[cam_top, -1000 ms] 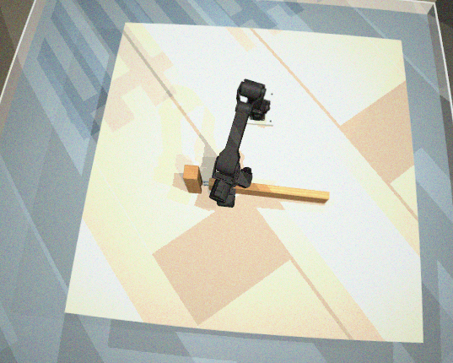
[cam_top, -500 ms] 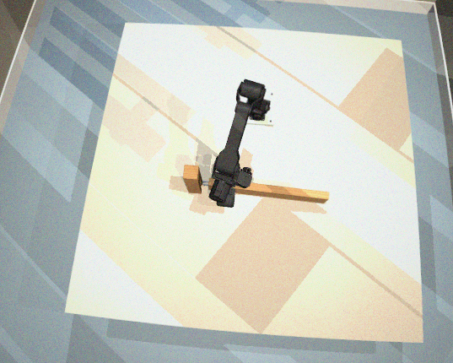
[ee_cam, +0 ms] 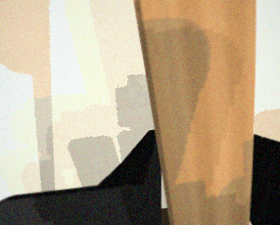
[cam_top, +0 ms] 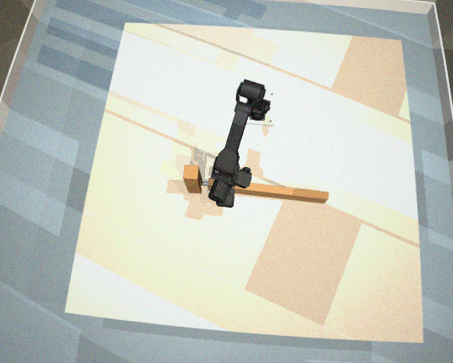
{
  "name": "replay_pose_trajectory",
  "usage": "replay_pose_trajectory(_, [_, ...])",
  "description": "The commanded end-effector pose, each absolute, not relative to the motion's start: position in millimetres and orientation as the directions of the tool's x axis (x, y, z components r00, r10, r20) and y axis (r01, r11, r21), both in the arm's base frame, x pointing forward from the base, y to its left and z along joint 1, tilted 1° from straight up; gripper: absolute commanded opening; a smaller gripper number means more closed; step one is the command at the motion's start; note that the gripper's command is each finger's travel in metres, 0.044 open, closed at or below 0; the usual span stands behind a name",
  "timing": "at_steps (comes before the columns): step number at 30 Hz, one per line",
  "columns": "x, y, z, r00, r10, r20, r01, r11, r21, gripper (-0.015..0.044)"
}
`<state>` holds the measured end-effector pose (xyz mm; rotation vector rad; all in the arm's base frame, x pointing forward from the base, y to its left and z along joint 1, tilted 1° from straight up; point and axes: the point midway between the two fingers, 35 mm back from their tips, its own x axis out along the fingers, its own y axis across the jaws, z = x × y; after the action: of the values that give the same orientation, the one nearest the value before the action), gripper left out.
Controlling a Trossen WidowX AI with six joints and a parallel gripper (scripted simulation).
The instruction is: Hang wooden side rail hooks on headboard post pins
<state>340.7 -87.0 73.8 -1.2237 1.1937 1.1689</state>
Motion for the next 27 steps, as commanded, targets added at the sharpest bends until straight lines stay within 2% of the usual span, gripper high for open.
replay_pose_trajectory(1, [342.4,-88.7,76.2,0.046,-0.012,-0.999,-0.999,0.012,-0.046,0.0000])
replay_pose_trajectory(27, [341.0,-91.5,75.2,0.046,-0.012,-0.999,-0.999,0.011,-0.046,0.0000])
